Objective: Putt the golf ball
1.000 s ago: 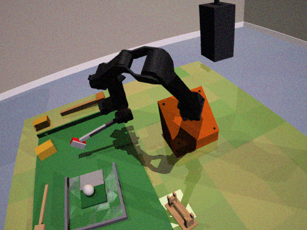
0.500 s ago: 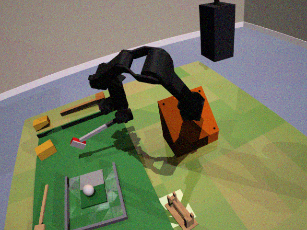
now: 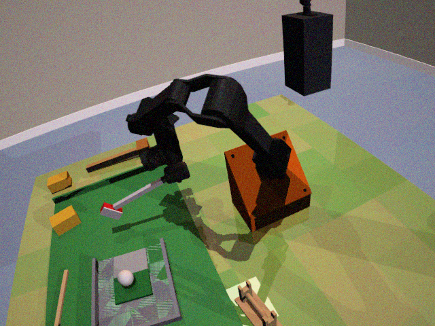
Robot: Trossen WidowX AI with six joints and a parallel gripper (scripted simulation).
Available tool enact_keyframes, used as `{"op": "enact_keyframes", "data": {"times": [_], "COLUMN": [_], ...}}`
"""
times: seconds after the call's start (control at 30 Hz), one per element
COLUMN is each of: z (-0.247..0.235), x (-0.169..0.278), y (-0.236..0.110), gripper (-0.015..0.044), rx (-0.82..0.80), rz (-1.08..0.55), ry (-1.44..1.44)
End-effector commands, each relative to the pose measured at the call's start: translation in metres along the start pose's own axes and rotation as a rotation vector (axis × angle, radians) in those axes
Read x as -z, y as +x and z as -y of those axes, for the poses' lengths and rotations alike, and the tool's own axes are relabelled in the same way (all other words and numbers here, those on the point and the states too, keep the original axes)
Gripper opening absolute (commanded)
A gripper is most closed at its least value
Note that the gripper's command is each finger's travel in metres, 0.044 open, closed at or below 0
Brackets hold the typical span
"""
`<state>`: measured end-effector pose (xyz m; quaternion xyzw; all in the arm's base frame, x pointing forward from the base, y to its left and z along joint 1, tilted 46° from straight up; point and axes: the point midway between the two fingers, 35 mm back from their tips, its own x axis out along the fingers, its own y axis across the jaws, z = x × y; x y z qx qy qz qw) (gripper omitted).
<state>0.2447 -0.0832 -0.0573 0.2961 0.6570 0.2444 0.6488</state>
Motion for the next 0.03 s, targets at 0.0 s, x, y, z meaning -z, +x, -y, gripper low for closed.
{"op": "enact_keyframes", "data": {"times": [0.0], "z": [0.0002], "x": [0.0], "y": [0.0002], "gripper": [0.0], "rx": [-0.001], "rz": [0.001], "ry": [0.003]}}
